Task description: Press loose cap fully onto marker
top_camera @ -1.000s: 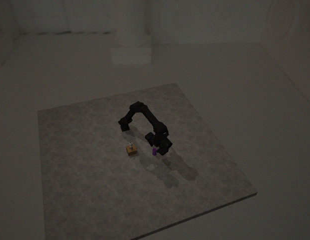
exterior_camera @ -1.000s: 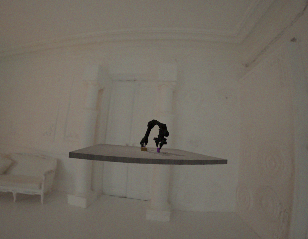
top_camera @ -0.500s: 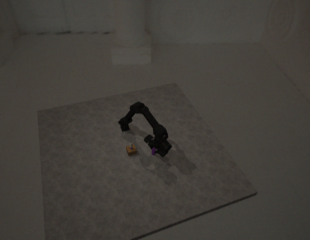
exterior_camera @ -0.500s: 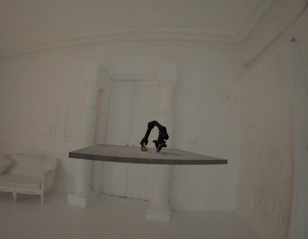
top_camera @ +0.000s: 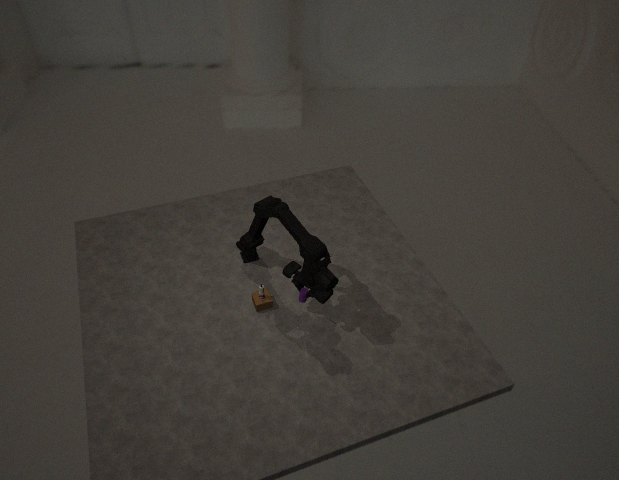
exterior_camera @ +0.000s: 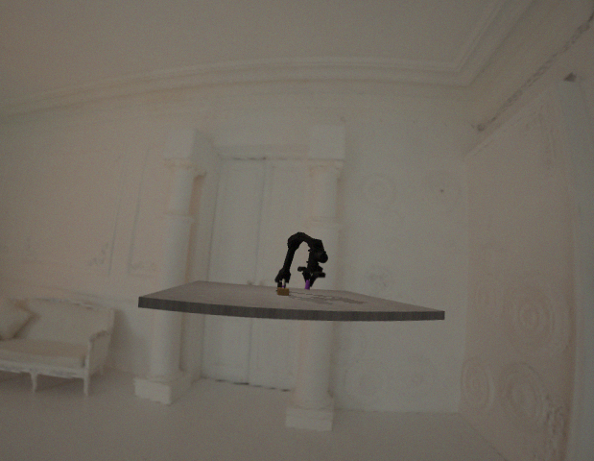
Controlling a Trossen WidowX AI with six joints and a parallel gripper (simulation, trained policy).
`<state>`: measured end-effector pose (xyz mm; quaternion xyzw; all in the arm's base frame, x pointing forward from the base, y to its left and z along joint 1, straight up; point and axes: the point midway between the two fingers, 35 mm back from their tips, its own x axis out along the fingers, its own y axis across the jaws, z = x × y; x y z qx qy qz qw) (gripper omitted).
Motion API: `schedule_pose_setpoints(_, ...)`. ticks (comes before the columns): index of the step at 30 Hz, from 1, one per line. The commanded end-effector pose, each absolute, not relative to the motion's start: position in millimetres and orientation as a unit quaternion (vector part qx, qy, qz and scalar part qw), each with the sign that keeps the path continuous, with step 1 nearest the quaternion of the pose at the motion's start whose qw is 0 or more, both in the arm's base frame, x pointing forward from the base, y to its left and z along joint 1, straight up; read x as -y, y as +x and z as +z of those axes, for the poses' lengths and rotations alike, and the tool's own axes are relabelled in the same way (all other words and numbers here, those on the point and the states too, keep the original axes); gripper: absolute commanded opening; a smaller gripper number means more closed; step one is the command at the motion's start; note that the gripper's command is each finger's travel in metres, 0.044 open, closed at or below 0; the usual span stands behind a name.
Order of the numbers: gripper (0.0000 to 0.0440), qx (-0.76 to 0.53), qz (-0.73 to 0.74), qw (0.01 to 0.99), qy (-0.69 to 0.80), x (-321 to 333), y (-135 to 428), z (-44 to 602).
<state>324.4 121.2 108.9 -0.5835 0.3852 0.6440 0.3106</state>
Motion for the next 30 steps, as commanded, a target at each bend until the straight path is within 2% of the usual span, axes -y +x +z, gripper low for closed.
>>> schedule_pose_setpoints(1, 0.0074, -0.379, 0.639, 0.317, -0.590, -113.0, 323.0, 127.3)
schedule_pose_setpoints(30, 0.0020, -0.394, 0.626, 0.363, -0.567, -6.3, 288.7, 184.2)
